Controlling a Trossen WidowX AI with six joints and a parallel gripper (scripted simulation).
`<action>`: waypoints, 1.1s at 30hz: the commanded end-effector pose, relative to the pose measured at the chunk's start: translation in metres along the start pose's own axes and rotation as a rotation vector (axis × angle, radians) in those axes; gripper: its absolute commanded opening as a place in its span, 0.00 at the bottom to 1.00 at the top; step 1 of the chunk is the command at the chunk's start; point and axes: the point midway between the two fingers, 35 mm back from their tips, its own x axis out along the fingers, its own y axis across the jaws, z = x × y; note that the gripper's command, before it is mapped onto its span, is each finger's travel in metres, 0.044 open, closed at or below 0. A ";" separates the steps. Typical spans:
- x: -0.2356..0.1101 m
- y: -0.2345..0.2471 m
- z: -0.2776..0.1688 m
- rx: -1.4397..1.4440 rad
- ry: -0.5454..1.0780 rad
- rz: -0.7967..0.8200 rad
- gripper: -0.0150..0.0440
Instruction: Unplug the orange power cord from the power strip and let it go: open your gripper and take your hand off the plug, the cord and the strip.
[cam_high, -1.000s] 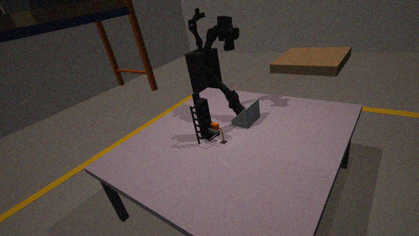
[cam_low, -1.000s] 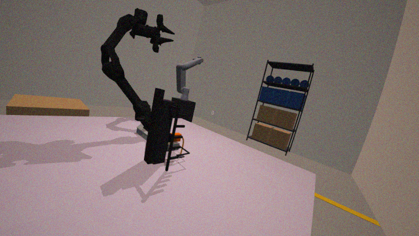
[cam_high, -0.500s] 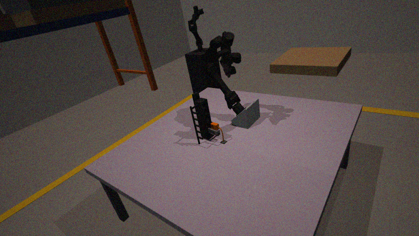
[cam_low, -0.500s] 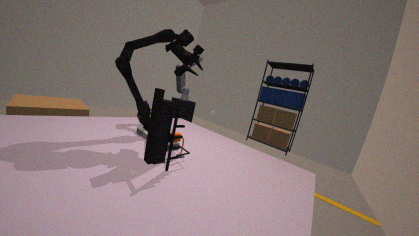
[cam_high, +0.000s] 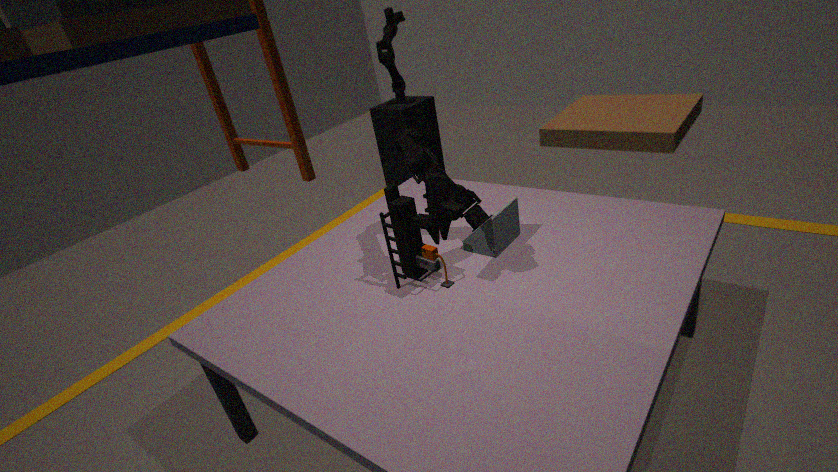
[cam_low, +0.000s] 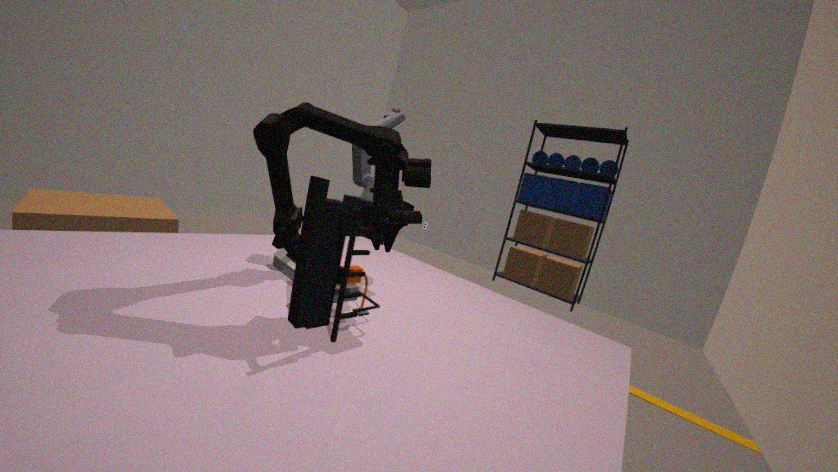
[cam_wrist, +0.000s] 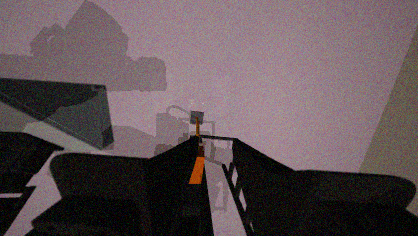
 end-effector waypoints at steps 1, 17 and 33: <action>0.039 0.015 -0.016 0.074 0.053 0.151 0.53; 0.040 0.015 -0.031 0.078 0.057 0.160 0.53; 0.039 0.018 -0.056 0.078 0.058 0.160 0.53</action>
